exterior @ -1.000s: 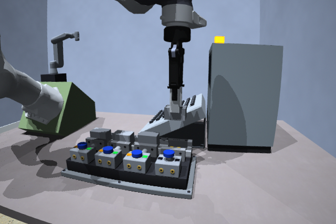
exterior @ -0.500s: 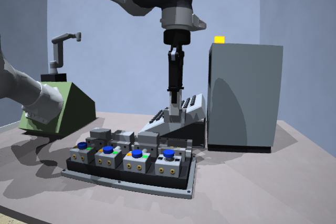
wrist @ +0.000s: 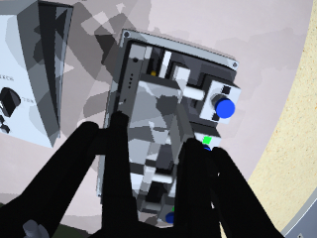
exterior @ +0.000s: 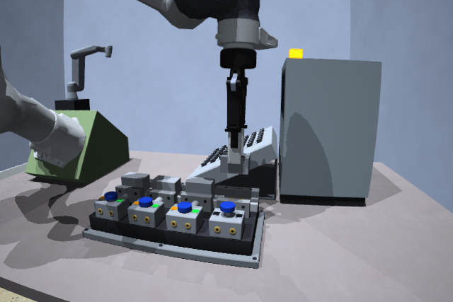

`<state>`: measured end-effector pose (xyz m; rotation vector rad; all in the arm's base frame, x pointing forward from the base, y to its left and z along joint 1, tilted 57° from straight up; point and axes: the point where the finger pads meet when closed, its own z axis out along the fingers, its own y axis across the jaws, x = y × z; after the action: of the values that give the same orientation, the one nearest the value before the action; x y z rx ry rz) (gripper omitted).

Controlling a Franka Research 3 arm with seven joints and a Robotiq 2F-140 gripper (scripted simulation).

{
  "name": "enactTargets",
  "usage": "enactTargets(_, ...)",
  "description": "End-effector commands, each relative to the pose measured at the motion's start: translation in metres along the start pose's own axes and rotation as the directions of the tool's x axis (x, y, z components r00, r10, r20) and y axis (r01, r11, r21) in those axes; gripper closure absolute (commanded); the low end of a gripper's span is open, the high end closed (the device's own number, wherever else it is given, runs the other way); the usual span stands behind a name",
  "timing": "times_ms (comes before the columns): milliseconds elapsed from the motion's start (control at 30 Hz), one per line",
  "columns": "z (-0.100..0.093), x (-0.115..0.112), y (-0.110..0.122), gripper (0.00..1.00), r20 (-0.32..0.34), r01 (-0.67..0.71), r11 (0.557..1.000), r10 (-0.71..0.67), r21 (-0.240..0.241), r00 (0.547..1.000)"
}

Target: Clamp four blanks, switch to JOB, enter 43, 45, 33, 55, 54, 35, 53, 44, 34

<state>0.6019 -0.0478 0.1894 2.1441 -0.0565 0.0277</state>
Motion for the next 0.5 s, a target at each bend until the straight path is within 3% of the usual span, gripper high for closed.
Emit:
enactTargets(0, 0.002, 0.003, -0.001, 1.0, -0.01, -0.002, 1.0, 0.002, 0.001, 1.0)
enactTargets(467, 0.026, 0.003, -0.001, 1.0, -0.01, -0.002, 1.0, 0.002, 0.001, 1.0)
